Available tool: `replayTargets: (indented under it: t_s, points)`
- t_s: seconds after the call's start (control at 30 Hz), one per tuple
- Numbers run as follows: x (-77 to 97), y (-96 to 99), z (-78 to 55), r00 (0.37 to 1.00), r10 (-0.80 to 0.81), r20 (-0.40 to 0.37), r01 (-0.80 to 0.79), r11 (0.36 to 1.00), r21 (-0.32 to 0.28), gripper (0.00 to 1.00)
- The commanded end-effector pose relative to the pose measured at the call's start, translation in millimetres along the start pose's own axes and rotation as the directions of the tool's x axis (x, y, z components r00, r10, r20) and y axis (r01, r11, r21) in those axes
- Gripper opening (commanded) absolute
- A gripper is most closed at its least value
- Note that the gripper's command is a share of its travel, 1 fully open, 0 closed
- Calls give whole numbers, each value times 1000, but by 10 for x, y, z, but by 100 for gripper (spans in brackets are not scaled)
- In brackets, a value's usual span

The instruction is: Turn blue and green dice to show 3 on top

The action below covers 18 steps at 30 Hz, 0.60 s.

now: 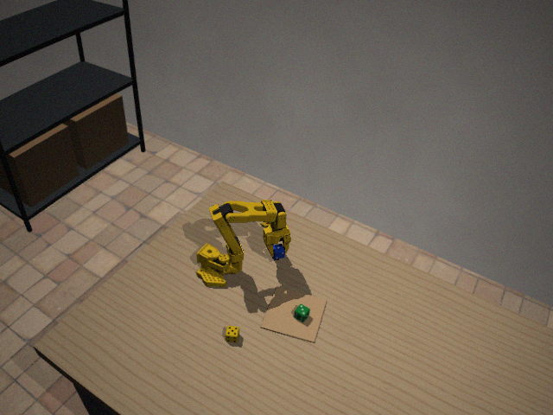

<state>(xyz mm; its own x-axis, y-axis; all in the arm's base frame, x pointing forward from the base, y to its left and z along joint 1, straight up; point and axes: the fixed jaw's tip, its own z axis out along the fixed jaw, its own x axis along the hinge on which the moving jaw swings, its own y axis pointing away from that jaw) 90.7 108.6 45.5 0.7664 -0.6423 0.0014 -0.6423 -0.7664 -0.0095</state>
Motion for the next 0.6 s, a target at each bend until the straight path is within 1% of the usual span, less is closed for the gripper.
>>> replayTargets:
  t_s: [0.0,0.23,0.57]
  points:
    - [-12,-42,-13,1000,-13,2,13,999,33,0]
    - [-12,-42,-8,1000,-13,2,13,999,33,0]
    - [-12,-43,47,1000,-13,2,13,999,33,0]
